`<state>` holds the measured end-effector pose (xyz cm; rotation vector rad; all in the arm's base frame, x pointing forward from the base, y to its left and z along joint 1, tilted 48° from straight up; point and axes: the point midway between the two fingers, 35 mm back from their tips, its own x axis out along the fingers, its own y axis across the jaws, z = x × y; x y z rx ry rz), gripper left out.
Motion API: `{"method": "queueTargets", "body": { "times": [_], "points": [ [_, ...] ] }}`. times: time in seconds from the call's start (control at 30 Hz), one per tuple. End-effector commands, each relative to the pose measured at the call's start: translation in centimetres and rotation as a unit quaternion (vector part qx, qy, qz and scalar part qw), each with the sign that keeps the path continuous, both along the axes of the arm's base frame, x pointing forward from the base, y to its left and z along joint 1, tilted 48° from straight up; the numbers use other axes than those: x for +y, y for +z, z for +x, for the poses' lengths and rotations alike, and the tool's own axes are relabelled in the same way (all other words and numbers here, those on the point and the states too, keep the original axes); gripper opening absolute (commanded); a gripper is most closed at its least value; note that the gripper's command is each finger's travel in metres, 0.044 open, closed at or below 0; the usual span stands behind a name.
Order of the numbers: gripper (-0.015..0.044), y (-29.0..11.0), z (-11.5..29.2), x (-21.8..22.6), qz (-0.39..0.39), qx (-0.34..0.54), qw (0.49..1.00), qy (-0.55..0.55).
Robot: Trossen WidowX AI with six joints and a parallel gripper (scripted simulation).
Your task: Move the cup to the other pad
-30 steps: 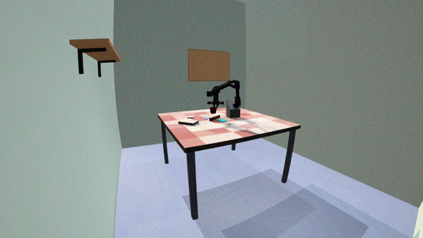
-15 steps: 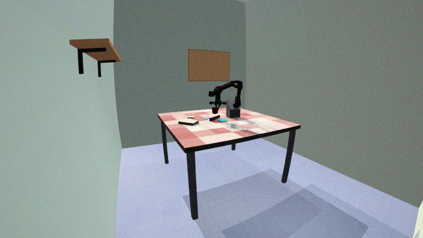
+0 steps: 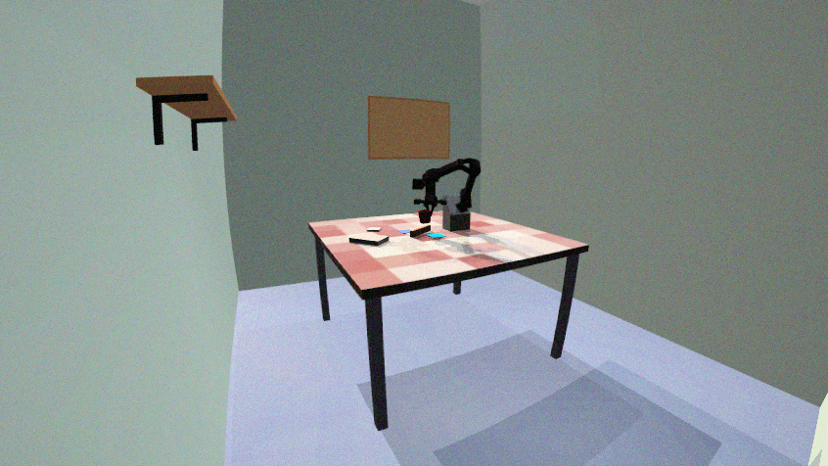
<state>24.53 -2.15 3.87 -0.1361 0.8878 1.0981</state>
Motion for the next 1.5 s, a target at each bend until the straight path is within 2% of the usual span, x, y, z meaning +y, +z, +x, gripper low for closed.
{"method": "queueTargets", "body": {
  "times": [0.0,1.47],
  "points": [
    [0.0000,0.5,-0.4,0.7,0.004,0.002,1.000,-0.001],
    [0.0000,4.1,-3.5,5.2,0.005,0.003,1.000,-0.001]
  ]
}}
